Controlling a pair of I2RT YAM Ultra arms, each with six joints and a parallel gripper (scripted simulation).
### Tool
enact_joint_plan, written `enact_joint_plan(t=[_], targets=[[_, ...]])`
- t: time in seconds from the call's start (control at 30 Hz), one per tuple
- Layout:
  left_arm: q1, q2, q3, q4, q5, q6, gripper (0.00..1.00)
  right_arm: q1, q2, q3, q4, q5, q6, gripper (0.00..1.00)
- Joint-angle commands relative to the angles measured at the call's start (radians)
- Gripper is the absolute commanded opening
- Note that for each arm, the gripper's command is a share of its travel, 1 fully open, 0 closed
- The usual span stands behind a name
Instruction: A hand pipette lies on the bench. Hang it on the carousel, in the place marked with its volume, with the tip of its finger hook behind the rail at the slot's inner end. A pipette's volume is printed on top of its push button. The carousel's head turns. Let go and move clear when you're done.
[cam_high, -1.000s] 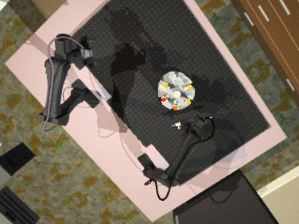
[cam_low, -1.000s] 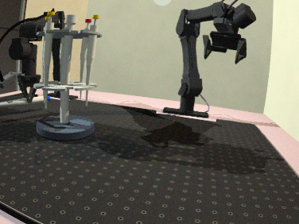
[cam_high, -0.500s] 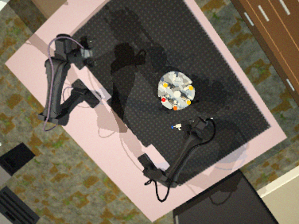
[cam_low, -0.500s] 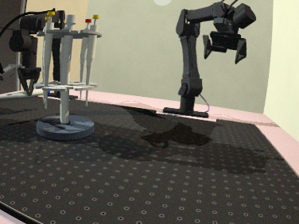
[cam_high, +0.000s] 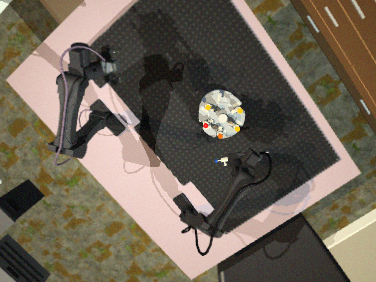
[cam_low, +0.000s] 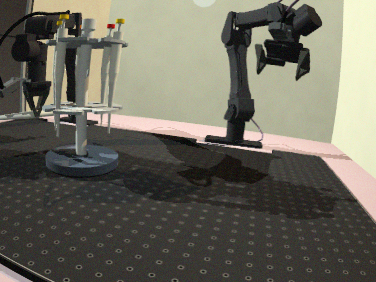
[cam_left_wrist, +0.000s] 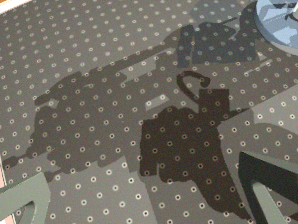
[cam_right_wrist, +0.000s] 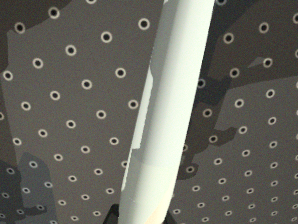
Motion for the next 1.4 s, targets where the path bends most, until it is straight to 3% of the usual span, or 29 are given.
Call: enact_joint_plan(t=[0.0, 0.73, 0.93, 1.37], targets=[[0.009, 0.001, 0.015, 0.012, 0.021, 0.007, 1.00, -0.034, -0.058, -0.027, 0.013, 0.007, 0.113, 0.12], [0.009, 0.001, 0.015, 0.012, 0.021, 0.007, 1.00, -0.155, -0.174, -0.196, 0.064, 0.004, 0.689, 0.12], [0.009, 0.001, 0.015, 0.012, 0.021, 0.007, 1.00, -0.178, -0.199, -0.230, 0.078, 0.011, 0.681, 0.12], [0.009, 0.001, 0.015, 0.012, 0.021, 0.007, 1.00, -0.268, -0.253, -0.305, 0.096, 0.007, 1.030, 0.12]])
